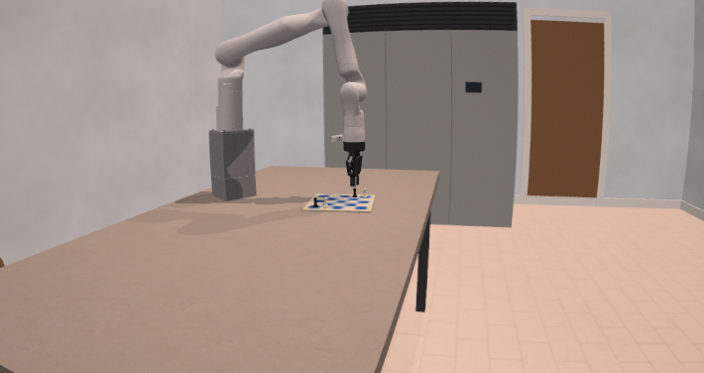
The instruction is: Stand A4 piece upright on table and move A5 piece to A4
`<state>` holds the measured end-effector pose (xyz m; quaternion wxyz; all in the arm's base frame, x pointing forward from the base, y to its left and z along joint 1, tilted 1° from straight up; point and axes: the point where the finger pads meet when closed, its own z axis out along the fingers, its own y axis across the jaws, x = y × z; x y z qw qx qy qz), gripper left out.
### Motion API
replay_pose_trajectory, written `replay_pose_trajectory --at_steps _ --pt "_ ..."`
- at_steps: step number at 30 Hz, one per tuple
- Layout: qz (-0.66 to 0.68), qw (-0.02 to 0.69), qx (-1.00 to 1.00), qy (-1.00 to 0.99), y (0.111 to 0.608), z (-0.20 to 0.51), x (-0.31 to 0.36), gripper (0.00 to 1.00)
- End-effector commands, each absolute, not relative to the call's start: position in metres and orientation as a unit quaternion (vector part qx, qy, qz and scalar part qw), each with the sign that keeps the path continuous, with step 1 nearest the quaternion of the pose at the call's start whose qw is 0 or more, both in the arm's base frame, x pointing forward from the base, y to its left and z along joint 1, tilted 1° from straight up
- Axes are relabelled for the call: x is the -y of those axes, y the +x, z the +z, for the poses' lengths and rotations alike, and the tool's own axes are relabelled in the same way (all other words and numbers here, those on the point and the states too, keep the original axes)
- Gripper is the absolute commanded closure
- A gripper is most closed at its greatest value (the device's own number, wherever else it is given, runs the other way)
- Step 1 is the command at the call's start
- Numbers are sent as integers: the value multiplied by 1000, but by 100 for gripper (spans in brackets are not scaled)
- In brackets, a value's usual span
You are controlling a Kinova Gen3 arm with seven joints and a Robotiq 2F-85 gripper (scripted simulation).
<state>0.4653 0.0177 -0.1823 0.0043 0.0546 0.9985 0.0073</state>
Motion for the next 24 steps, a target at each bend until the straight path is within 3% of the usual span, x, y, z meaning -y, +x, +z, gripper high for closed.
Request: replay_pose_trajectory --at_steps 1,24 --pt "7 5 -998 55 466 -182 -18 66" --pt "7 5 -998 55 466 -196 -18 66"
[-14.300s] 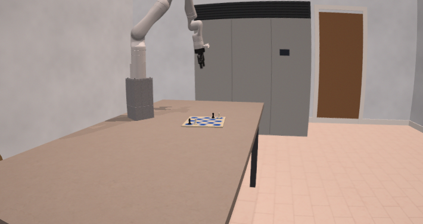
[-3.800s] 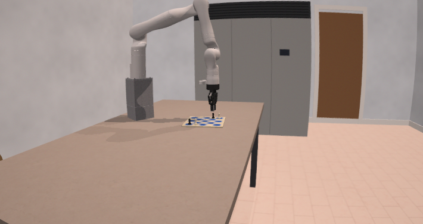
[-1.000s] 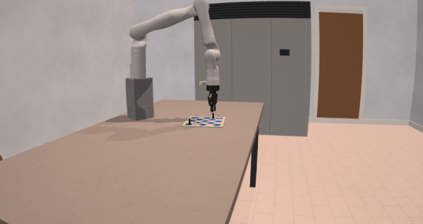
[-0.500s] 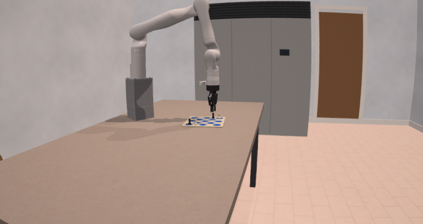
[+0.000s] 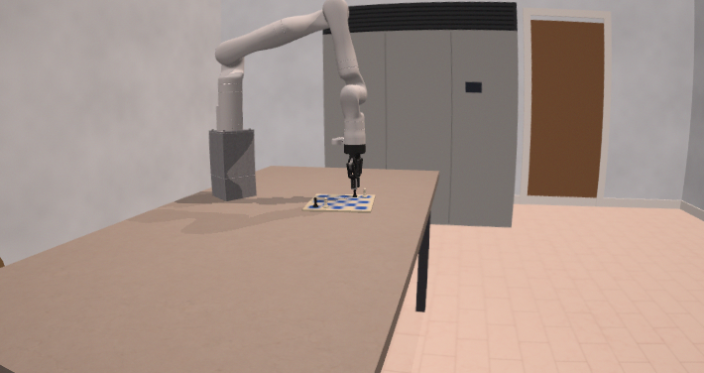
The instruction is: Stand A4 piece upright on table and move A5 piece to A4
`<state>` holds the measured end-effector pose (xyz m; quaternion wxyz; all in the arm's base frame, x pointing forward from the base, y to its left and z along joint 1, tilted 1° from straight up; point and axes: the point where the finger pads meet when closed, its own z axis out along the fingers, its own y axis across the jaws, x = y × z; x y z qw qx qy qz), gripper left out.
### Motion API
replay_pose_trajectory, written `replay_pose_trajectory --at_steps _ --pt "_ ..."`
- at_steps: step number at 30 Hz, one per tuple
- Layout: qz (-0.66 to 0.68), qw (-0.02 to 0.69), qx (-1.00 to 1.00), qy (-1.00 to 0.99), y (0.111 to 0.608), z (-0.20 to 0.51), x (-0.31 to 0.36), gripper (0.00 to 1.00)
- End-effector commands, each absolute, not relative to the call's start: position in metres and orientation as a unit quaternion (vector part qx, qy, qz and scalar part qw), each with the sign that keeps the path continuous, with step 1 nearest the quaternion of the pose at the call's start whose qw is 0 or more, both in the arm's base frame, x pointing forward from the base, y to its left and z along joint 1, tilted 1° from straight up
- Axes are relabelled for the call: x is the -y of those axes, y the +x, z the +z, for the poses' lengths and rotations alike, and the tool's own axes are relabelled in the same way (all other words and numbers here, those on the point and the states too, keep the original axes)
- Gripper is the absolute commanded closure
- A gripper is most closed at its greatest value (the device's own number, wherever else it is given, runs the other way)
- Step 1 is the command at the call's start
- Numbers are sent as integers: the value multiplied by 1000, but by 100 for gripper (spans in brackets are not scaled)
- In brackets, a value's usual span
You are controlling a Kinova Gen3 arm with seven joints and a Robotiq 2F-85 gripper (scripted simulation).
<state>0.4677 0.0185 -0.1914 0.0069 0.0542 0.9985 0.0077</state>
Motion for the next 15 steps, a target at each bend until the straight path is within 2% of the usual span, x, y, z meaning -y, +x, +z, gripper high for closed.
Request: replay_pose_trajectory --at_steps 1,15 --pt "7 5 -998 55 466 -198 -18 66" --pt "7 5 -998 55 467 -214 -18 66"
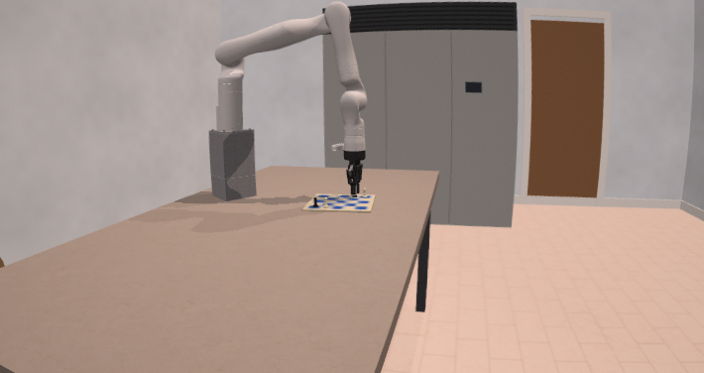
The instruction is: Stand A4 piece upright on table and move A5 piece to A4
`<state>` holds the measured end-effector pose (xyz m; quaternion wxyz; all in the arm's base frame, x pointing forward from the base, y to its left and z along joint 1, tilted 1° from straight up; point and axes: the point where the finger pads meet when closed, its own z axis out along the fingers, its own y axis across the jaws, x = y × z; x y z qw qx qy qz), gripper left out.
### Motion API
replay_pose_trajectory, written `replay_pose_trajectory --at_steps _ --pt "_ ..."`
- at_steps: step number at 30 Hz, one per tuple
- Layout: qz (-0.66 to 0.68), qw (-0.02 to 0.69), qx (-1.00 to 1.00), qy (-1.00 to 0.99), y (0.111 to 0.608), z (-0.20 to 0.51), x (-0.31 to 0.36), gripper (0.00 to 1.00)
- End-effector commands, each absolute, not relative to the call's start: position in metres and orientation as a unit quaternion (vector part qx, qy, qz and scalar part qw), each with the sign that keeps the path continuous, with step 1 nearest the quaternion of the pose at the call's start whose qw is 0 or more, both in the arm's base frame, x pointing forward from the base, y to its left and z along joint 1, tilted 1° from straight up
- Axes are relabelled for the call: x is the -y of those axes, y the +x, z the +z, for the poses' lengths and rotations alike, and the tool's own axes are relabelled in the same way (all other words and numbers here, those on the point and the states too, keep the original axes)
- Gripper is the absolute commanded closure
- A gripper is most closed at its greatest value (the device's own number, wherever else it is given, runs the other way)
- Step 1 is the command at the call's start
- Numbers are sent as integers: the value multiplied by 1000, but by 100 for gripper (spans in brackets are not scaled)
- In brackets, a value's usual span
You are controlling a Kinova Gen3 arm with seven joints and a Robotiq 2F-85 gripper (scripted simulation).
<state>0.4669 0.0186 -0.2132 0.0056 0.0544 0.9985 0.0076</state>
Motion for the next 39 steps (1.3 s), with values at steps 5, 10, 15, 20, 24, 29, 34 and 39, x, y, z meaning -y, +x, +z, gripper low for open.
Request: replay_pose_trajectory --at_steps 5,10,15,20,24,29,34,39 --pt "7 5 -998 55 467 -215 -18 66" --pt "7 5 -998 55 467 -215 -18 66" --pt "7 5 -998 55 467 -215 -18 66" --pt "7 5 -998 55 467 -215 -18 66" --pt "7 5 -998 55 467 -215 -18 66" --pt "7 5 -998 55 467 -215 -18 66" --pt "7 5 -998 55 467 -215 -18 66" --pt "7 5 -998 55 467 -215 -18 100"
